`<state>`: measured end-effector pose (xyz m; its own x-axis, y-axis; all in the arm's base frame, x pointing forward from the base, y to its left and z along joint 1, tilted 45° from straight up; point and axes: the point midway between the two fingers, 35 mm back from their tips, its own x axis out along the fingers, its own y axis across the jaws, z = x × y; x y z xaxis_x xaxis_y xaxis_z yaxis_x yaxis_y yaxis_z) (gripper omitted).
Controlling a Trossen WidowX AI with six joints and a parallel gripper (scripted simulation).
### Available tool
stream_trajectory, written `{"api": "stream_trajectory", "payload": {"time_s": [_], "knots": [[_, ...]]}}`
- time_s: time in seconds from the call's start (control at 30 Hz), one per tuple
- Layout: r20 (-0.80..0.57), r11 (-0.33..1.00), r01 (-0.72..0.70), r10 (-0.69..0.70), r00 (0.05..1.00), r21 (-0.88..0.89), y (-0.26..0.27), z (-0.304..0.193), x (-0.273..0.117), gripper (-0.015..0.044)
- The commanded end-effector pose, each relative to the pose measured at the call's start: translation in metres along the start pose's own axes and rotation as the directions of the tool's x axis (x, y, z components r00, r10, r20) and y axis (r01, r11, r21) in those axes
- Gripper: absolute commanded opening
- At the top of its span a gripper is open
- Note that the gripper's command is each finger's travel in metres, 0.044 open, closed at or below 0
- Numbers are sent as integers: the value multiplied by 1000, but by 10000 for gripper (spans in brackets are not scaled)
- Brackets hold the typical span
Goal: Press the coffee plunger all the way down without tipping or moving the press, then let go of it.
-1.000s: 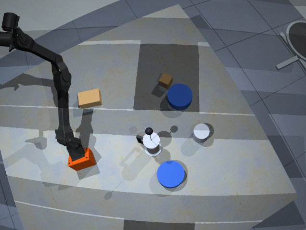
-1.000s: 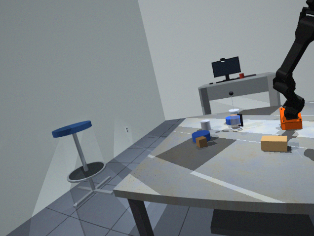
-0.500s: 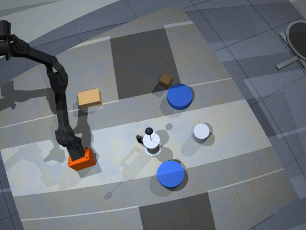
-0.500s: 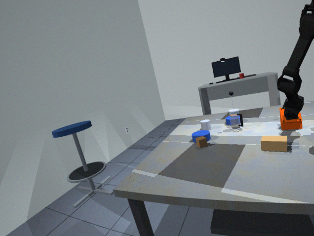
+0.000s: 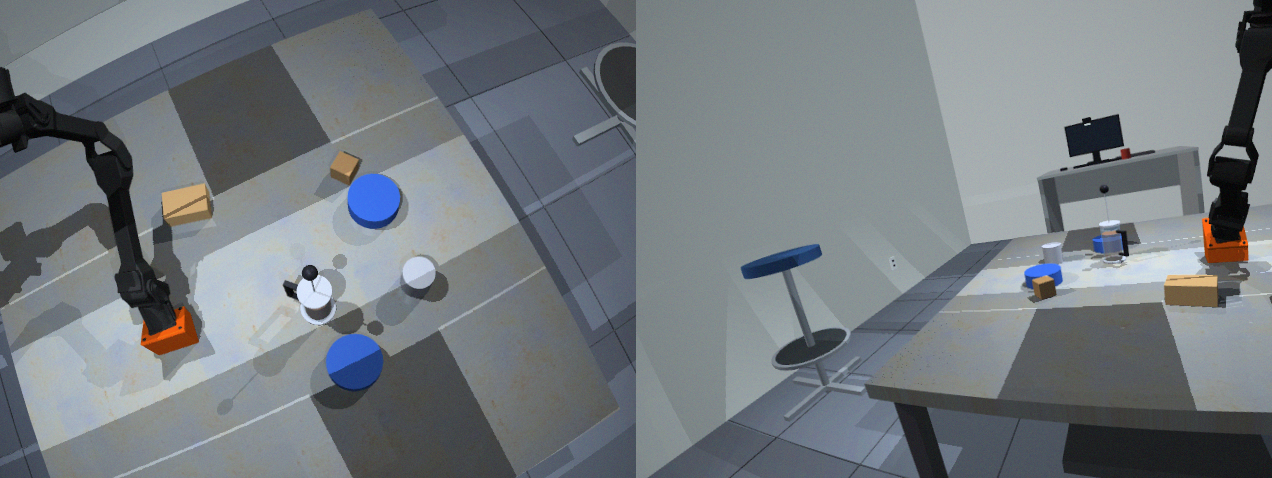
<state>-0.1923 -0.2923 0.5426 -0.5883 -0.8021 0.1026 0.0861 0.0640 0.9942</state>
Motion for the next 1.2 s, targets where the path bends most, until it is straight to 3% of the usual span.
{"api": "stream_trajectory", "payload": {"time_s": [0.0,0.13,0.27,0.5,0.67,0.83,1.17], "knots": [[-183,986,81,-107,977,-144,-42,-50,15,440],[-203,984,86,-117,972,-158,-47,-57,15,440],[-306,964,92,-168,937,-249,-68,-86,16,440],[-560,880,5,-308,769,-476,-131,-170,2,440],[-734,809,-163,-402,547,-565,-181,-235,-32,440],[-840,757,-366,-465,280,-542,-227,-288,-82,440],[-823,732,-661,-473,-315,-168,-303,-352,-221,440]]}}
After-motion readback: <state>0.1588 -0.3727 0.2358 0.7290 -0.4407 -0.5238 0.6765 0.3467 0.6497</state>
